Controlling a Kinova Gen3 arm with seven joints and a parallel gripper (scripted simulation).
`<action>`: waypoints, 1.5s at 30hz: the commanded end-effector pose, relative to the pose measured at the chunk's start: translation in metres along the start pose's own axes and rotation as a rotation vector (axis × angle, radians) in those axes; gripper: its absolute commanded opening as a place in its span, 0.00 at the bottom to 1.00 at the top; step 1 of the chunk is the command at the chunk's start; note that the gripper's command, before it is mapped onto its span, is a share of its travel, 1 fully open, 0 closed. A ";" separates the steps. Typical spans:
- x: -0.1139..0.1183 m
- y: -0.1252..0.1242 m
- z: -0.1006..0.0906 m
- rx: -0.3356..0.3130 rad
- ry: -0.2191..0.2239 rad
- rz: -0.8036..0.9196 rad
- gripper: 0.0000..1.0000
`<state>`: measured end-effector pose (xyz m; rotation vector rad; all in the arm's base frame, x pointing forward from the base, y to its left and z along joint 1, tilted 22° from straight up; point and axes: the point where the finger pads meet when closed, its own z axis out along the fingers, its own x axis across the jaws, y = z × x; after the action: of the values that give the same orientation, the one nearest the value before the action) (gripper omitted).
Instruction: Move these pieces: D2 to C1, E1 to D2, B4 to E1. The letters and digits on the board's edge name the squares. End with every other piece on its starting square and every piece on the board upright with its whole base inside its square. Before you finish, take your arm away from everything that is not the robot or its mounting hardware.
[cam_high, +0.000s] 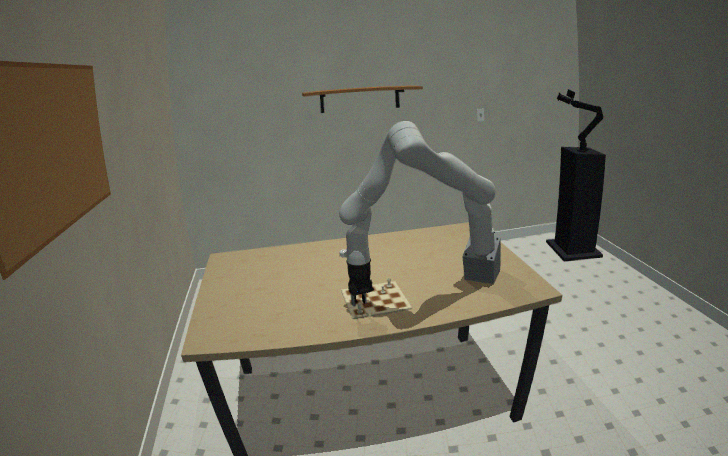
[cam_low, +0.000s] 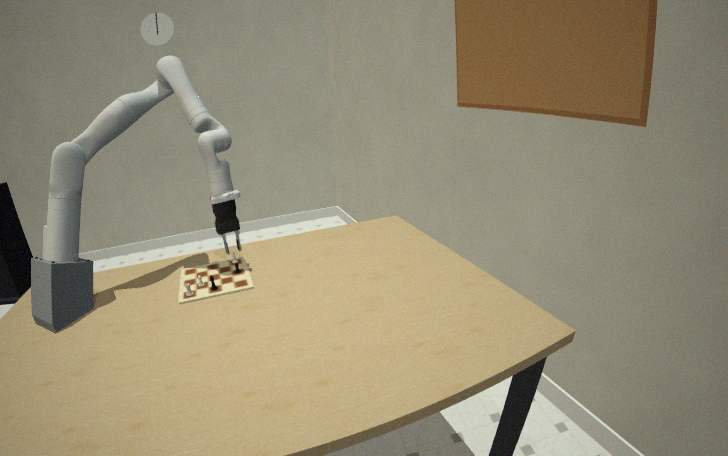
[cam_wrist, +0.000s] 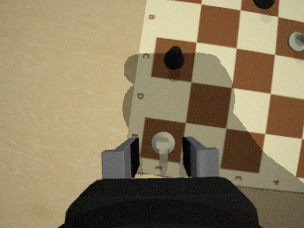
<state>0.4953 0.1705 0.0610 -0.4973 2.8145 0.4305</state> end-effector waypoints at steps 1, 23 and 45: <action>0.001 -0.002 0.004 0.002 0.003 0.002 0.73; 0.001 -0.002 0.023 0.002 0.003 0.002 0.73; 0.001 -0.002 0.023 0.002 0.003 0.002 0.73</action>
<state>0.4987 0.1764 0.0378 -0.4958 2.8198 0.4280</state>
